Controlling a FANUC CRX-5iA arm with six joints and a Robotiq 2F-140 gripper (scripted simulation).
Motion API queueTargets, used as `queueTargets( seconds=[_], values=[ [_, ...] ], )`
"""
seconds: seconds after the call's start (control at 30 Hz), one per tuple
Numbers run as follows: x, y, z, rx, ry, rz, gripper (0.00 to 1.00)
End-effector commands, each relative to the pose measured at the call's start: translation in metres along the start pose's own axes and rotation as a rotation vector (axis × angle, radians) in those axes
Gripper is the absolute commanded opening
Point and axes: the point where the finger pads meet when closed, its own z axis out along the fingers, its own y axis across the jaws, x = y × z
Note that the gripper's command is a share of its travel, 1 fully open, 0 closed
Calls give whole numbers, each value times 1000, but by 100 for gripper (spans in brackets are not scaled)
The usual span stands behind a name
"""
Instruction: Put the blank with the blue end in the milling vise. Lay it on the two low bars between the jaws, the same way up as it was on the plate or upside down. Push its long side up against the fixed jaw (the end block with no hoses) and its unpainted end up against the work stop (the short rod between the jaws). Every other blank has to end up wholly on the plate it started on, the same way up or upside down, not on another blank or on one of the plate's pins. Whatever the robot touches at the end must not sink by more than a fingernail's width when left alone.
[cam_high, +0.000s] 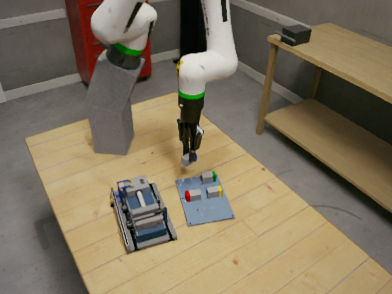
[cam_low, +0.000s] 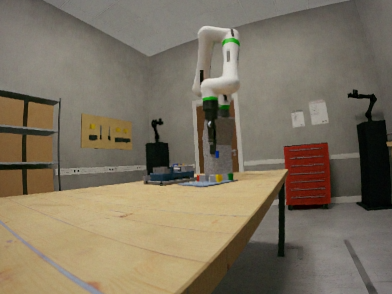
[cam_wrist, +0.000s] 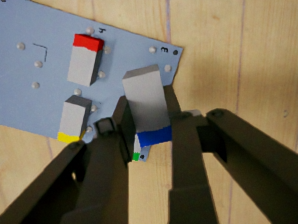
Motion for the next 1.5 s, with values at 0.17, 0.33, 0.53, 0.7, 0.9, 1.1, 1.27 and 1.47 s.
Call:
queueTargets(
  seconds=[0.17, 0.33, 0.53, 0.7, 0.9, 1.1, 1.27, 1.47],
  values=[
    [0, -1, 0, 1, 1, -88, 10],
    [0, -1, 0, 2, -2, -165, 10],
    [0, -1, 0, 3, -5, -257, 10],
    [0, -1, -1, 4, -6, -303, 10],
    [0, -1, -1, 3, -2, -362, 10],
    [0, -1, -1, 5, -8, -454, 10],
    [0, -1, -1, 6, -11, -500, 10],
    [0, -1, -1, 4, -5, -507, 10]
  ],
)
